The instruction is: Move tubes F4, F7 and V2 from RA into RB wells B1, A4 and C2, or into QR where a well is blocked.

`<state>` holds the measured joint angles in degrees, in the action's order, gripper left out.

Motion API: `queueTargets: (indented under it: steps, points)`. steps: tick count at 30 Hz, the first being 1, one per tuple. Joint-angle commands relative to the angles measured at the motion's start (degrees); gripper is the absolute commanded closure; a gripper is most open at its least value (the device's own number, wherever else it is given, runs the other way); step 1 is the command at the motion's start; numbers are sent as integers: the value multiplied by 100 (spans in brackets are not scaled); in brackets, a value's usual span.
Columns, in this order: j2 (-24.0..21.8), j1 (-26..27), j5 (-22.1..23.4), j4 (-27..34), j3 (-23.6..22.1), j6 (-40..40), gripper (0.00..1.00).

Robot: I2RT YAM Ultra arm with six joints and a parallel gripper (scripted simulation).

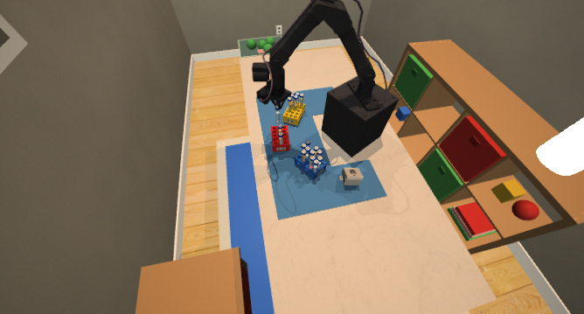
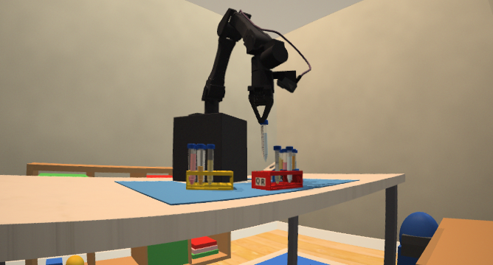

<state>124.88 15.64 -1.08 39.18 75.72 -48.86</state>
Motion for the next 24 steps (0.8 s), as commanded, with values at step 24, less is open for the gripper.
queueTargets:
  steps: [24]
  points:
    - [-206, -81, 45, 51, -25, 45, 100]
